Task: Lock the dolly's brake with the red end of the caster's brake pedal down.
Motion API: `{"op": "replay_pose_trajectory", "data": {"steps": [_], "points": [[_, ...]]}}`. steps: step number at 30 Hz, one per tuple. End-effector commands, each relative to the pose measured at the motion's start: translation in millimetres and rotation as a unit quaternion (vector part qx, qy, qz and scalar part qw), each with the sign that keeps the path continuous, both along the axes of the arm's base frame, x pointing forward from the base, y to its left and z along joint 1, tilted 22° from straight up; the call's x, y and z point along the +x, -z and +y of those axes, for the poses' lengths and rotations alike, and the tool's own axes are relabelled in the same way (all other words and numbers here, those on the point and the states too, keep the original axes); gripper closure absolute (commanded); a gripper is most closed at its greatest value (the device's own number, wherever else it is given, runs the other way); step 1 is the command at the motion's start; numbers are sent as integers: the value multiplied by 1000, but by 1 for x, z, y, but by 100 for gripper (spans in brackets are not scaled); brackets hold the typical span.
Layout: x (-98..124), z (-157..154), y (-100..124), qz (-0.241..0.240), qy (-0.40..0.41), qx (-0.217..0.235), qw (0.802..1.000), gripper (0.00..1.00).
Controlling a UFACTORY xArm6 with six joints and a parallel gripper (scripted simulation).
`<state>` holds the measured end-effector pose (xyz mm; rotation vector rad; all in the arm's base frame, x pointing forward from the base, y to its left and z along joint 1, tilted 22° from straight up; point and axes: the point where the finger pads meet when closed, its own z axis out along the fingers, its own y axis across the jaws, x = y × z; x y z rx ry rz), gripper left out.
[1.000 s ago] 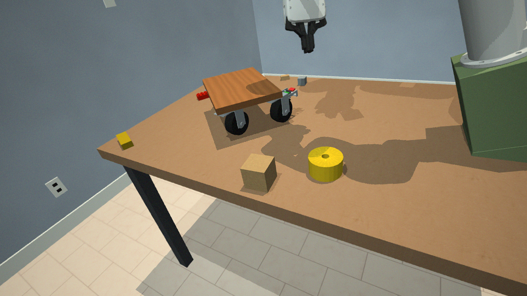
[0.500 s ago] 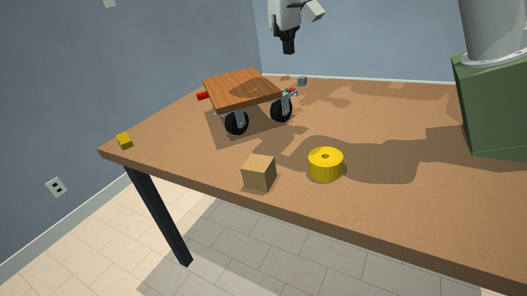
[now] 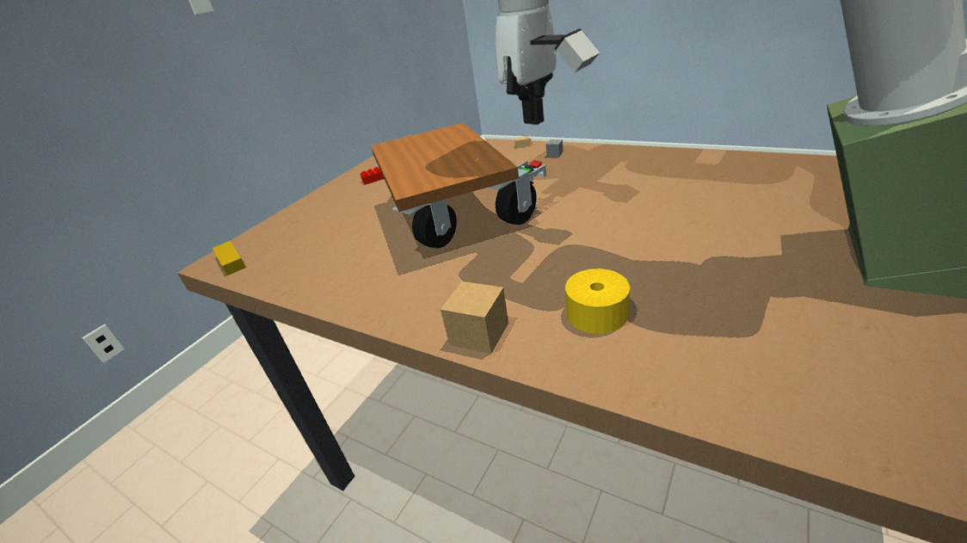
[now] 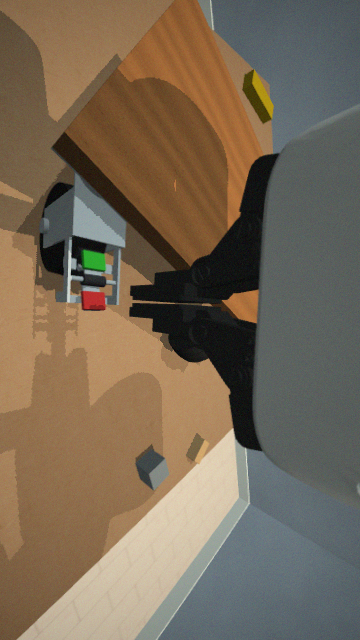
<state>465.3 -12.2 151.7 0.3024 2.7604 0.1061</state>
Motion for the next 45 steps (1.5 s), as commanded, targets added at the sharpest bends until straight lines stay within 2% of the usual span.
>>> {"op": "replay_pose_trajectory", "data": {"steps": [1, 45], "points": [[1, 0, -2, -3, 0, 0, 1000, 100], [4, 0, 3, -3, 0, 0, 1000, 100]]}}
